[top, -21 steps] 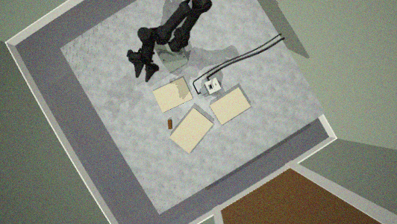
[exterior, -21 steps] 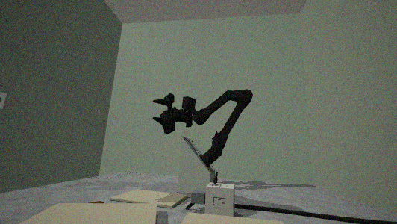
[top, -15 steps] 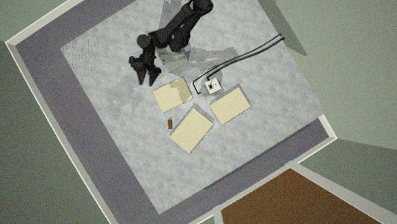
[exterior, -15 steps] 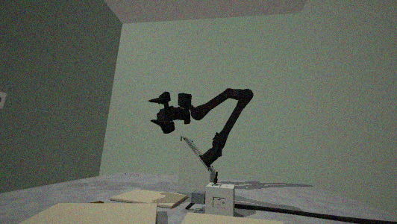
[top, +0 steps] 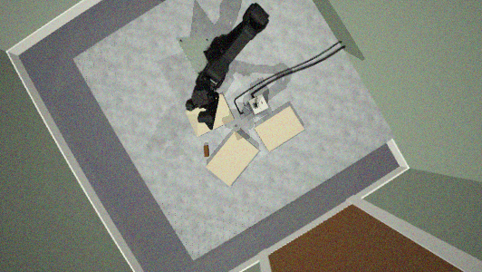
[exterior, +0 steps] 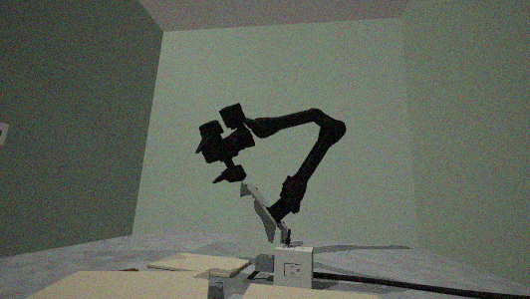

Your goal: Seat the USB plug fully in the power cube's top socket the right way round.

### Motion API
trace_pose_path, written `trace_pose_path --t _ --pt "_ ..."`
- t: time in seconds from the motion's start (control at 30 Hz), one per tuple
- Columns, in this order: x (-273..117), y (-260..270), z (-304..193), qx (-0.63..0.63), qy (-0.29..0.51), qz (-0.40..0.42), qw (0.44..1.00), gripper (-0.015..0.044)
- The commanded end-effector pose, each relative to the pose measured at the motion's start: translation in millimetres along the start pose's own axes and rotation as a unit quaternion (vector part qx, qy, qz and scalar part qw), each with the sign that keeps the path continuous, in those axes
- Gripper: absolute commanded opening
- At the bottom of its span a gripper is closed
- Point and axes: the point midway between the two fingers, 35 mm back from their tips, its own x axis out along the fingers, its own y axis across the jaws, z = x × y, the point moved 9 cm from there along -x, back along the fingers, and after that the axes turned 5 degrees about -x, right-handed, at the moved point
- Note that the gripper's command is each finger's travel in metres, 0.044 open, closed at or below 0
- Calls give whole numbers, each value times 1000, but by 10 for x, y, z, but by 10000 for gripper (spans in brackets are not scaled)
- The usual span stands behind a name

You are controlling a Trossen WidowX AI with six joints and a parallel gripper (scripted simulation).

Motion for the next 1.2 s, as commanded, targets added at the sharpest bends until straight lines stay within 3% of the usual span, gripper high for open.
trace_pose_path --t 0.0,0.47,1.17 --pt "307 -21 -597 -57 26 -133 989 440" --pt "590 -457 -2023 -172 67 -407 895 440" --pt "674 -520 -2087 -176 68 -416 889 440"
